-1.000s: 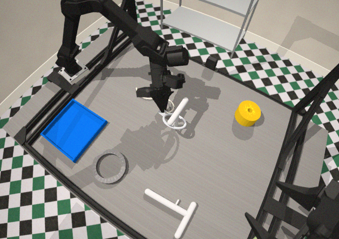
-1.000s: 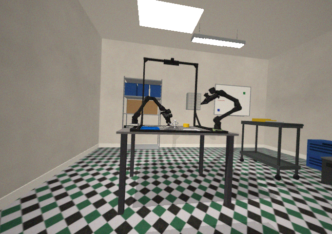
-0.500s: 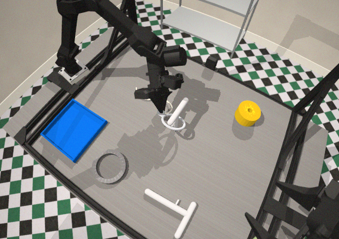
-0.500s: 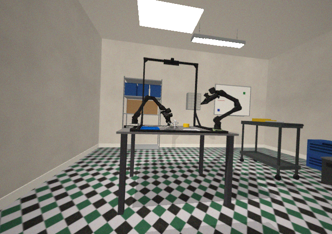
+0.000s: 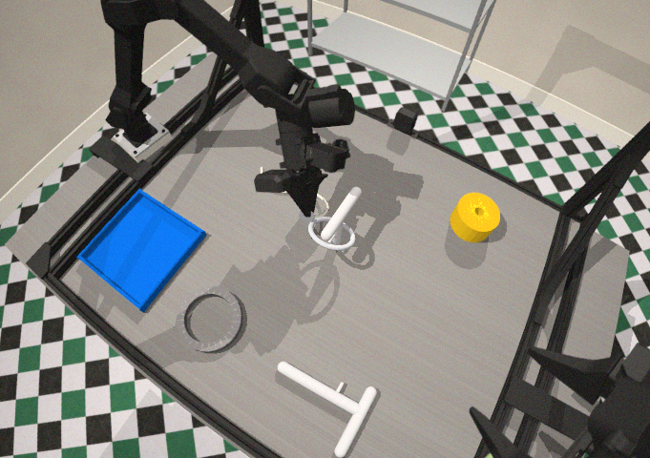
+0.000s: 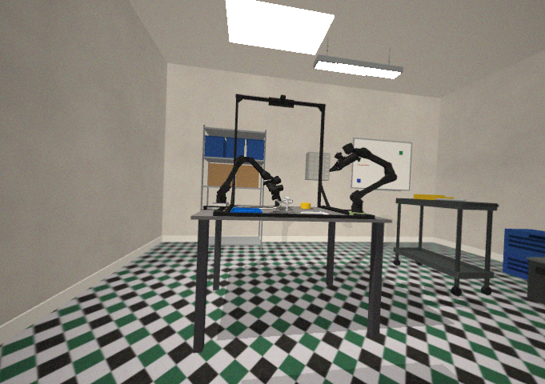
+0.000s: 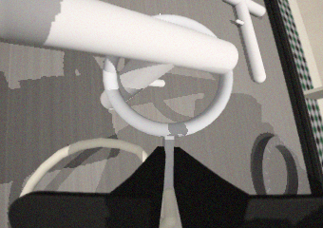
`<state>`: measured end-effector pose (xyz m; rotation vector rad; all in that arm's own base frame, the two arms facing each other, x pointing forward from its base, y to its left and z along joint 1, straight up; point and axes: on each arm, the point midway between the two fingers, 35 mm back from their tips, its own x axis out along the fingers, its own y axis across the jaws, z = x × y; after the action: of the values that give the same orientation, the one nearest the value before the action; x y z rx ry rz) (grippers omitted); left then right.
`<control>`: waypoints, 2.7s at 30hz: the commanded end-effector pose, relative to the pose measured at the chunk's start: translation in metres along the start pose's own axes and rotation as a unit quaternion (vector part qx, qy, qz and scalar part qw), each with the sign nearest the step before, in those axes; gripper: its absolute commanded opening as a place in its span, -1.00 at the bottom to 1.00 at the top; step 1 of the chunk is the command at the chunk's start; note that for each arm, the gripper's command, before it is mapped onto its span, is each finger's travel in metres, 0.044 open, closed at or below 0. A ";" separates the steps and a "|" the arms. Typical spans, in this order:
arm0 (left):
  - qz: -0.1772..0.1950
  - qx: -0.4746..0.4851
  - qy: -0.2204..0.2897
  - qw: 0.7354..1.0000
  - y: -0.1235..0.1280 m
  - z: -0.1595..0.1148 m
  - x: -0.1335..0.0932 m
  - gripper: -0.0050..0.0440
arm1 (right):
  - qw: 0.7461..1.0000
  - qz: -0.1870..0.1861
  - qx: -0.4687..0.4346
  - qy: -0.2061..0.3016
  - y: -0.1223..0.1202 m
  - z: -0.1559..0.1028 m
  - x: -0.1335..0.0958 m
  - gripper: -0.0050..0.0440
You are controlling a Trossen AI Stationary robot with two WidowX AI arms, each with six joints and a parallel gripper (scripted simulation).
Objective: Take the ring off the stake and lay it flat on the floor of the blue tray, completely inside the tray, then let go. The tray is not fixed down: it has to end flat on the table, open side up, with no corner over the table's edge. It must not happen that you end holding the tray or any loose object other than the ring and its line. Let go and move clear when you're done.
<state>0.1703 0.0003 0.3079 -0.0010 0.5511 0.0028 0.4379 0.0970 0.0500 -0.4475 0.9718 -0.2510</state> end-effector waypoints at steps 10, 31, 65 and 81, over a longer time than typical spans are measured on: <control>-0.001 0.001 0.001 1.000 0.000 -0.001 0.000 0.84 | 1.000 0.009 0.003 -0.002 -0.006 0.005 -0.007 -0.80; -0.001 0.001 0.001 1.000 0.000 -0.001 0.000 0.84 | 0.999 -0.040 -0.024 -0.010 0.000 0.010 -0.017 -0.80; -0.001 0.001 0.001 1.000 0.000 -0.001 0.000 0.84 | 0.992 -0.111 -0.064 -0.021 0.024 0.008 -0.021 -0.80; -0.001 0.001 0.001 1.000 0.000 -0.001 0.000 0.84 | 0.986 -0.145 -0.082 -0.027 0.034 0.007 -0.023 -0.80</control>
<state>0.1703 0.0003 0.3079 -0.0009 0.5512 0.0029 0.4310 0.1368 0.0575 -0.7324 0.8783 -0.4084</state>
